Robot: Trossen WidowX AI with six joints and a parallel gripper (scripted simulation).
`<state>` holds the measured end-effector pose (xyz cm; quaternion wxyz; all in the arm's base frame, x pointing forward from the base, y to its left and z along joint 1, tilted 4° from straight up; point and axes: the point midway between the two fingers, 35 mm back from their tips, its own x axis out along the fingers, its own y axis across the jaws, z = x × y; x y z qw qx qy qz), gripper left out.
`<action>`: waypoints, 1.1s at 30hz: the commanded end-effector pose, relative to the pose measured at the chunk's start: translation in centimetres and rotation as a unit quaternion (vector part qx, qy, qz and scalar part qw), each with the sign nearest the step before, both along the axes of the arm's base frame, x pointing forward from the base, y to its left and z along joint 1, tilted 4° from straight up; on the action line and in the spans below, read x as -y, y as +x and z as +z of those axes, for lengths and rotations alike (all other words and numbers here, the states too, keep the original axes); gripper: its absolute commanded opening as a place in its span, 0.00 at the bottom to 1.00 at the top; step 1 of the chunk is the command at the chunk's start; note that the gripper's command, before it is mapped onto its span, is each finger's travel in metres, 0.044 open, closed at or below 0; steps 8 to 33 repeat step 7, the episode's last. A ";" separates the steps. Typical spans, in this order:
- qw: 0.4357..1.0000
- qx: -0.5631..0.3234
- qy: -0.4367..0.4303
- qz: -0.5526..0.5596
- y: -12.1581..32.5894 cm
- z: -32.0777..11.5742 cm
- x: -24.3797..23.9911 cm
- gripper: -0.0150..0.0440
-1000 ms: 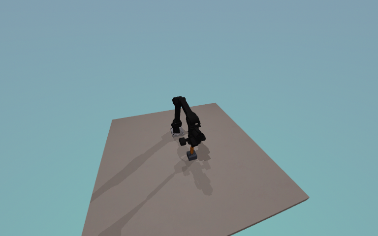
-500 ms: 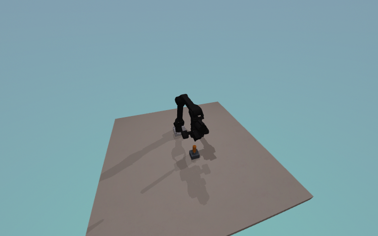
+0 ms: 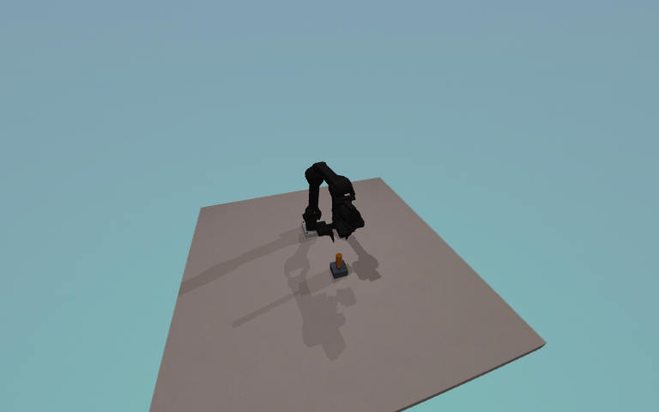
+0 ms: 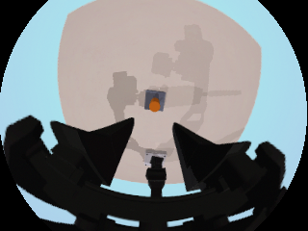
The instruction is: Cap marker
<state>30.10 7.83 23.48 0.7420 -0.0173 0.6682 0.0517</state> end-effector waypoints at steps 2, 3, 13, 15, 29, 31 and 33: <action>1.000 -0.001 0.000 0.002 0.0 0.0 0.0 0.88; 1.000 -0.001 0.000 0.002 0.0 0.0 0.0 0.92; 1.000 -0.001 0.000 0.002 0.0 0.0 0.0 1.00; 1.000 -0.001 0.000 0.002 0.0 0.0 0.0 1.00; 1.000 -0.001 0.000 0.002 0.0 0.0 0.0 1.00; 1.000 -0.001 0.000 0.002 0.0 0.0 0.0 1.00; 1.000 -0.001 0.000 0.002 0.0 0.0 0.0 1.00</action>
